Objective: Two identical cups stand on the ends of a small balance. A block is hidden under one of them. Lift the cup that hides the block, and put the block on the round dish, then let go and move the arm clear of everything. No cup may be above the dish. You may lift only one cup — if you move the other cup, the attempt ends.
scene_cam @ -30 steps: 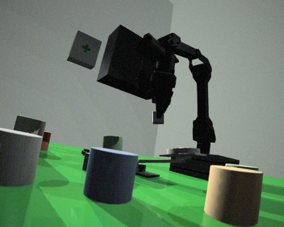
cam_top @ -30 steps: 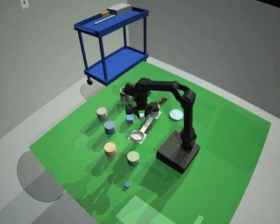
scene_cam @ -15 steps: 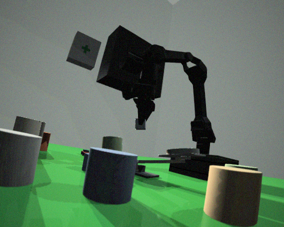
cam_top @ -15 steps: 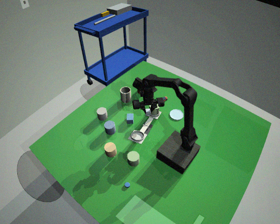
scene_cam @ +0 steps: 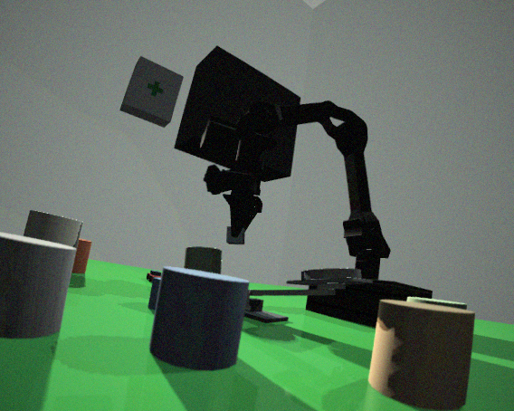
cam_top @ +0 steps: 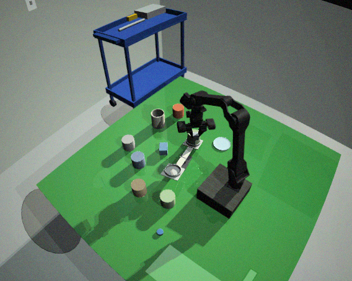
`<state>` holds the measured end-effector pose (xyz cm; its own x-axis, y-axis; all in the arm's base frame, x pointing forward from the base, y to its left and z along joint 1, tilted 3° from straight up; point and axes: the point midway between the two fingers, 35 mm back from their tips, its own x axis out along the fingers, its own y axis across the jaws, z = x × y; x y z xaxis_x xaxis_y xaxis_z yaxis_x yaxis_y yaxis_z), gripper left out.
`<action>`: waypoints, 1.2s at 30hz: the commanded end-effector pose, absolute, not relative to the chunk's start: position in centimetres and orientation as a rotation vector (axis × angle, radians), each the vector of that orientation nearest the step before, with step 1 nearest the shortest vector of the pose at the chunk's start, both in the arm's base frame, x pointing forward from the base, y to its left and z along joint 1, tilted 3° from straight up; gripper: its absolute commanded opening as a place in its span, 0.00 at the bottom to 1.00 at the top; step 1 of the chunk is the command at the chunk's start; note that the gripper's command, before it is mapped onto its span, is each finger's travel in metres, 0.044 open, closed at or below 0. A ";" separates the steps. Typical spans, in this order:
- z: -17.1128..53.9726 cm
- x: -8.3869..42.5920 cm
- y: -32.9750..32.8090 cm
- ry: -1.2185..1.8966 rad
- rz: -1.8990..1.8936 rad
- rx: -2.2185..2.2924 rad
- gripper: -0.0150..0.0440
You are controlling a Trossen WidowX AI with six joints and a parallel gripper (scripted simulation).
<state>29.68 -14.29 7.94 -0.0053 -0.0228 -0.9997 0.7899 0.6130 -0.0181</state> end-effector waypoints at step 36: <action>3.9 18.4 -27.5 1.463 -0.754 0.669 0.25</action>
<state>19.27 -27.11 4.29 -0.0249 -0.0435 -0.9987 0.7926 0.6080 -0.0462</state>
